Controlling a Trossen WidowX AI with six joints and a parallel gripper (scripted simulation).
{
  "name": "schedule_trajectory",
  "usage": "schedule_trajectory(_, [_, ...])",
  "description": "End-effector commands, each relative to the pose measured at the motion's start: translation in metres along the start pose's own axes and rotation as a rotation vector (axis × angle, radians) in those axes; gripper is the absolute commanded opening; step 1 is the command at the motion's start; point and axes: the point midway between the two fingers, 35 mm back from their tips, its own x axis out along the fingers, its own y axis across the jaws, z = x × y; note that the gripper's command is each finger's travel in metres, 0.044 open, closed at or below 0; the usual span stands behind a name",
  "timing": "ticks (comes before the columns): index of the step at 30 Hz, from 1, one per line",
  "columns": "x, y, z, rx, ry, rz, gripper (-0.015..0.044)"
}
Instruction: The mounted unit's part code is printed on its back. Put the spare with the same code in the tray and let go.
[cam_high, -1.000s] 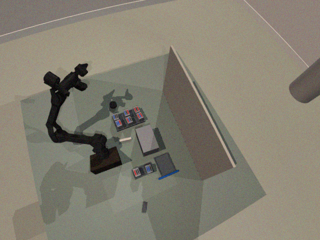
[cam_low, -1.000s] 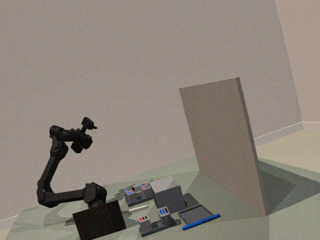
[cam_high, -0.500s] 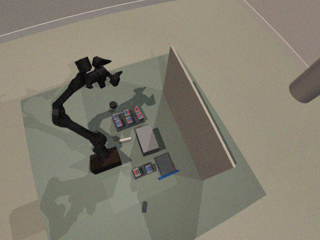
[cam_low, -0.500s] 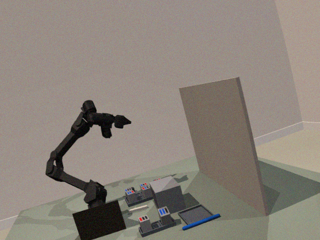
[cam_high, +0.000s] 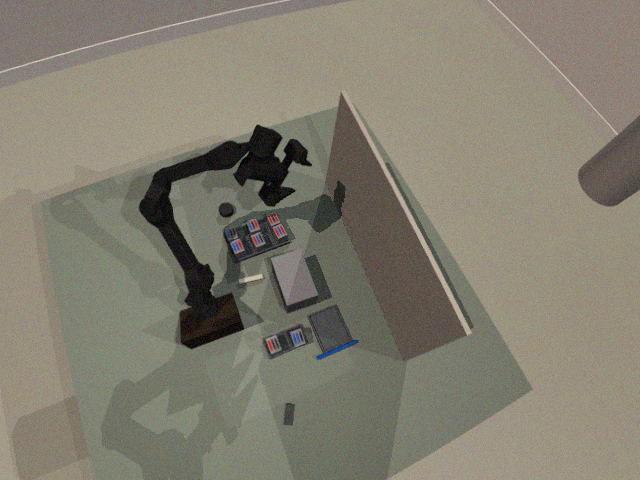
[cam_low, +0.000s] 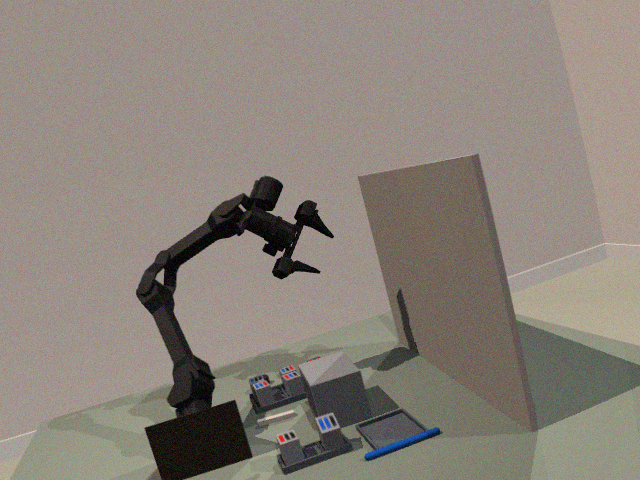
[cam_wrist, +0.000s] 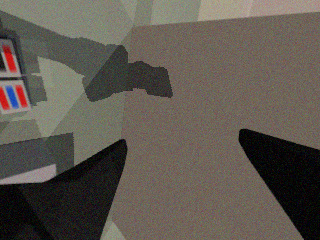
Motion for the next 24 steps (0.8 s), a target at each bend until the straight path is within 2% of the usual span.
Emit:
schedule_trajectory(1, [0.034,0.025,-0.055,0.445,0.088,0.185,0.0440])
schedule_trajectory(7, [0.069,0.076,-0.118,1.055,0.275,0.436,0.0440])
schedule_trajectory(14, [0.090,0.144,-0.171,1.698,0.601,0.710,0.0440])
schedule_trajectory(24, [0.091,0.151,-0.174,1.756,0.640,0.736,0.0440])
